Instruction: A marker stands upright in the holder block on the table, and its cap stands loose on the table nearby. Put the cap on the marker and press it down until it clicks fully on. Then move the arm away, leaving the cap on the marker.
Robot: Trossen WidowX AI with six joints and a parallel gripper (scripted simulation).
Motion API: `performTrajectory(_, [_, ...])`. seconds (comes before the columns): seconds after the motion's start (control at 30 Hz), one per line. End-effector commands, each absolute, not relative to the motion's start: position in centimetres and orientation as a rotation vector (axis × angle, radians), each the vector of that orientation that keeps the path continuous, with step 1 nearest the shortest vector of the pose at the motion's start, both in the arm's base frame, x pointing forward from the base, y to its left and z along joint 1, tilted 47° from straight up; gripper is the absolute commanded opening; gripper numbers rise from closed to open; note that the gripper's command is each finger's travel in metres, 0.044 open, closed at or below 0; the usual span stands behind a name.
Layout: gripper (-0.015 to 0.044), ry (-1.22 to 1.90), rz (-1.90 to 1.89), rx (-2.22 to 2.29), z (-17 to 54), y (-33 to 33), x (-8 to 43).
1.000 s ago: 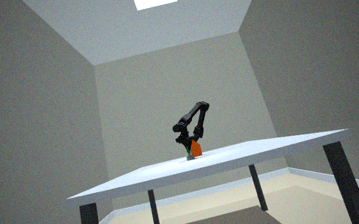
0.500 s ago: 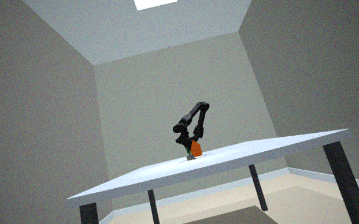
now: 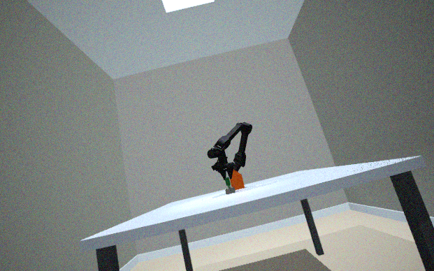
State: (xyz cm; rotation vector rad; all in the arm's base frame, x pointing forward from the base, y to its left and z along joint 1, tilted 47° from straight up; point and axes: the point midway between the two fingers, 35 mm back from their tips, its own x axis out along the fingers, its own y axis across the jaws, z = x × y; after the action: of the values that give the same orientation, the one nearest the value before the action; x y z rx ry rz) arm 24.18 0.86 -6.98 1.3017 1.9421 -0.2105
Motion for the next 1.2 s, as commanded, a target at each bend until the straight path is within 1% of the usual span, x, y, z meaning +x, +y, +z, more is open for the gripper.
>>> performTrajectory(0.0, [0.0440, 1.900, -0.205, 1.298, -3.8, -2.7, 25.4])
performTrajectory(0.13, [0.0440, 1.900, -0.205, 1.298, -3.6, -3.0, 25.4])
performTrajectory(0.23, [0.0361, 1.880, -0.076, 1.209, -3.7, -2.9, 25.4])
performTrajectory(0.57, [0.0099, 1.593, 0.717, 0.557, -4.5, -2.6, 25.5])
performTrajectory(0.7, [0.0000, 1.566, 0.762, 0.514, -4.5, -2.5, 25.5])
performTrajectory(1.17, [0.0000, 1.566, 0.762, 0.514, -5.0, -2.1, 25.4])
